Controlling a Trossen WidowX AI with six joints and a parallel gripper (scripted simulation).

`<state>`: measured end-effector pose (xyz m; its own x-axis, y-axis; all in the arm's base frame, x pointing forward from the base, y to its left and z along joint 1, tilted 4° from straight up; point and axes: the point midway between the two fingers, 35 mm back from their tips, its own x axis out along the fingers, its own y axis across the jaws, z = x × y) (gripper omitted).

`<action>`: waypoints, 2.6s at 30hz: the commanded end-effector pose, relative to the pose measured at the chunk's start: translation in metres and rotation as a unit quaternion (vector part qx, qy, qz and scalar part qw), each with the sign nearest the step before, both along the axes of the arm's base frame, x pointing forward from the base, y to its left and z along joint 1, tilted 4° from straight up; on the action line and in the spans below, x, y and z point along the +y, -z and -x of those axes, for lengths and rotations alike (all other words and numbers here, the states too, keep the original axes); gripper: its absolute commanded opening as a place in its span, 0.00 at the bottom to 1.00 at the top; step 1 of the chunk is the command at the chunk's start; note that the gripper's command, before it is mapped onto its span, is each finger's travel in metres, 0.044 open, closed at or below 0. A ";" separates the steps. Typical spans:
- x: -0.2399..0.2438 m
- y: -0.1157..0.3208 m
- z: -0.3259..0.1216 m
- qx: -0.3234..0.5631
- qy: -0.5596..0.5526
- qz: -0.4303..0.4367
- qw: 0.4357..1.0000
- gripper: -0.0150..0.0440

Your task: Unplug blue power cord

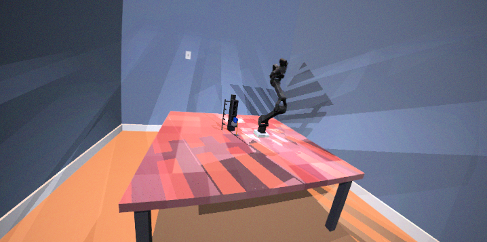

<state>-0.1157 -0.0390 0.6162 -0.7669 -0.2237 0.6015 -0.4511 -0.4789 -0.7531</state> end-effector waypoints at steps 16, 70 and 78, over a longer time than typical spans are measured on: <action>-0.144 0.021 -0.070 0.053 -0.270 -0.132 0.952 0.53; -0.073 0.287 -0.483 0.172 -0.781 -0.530 0.283 0.53; -0.034 0.360 -0.476 0.209 -0.718 -0.639 0.183 0.53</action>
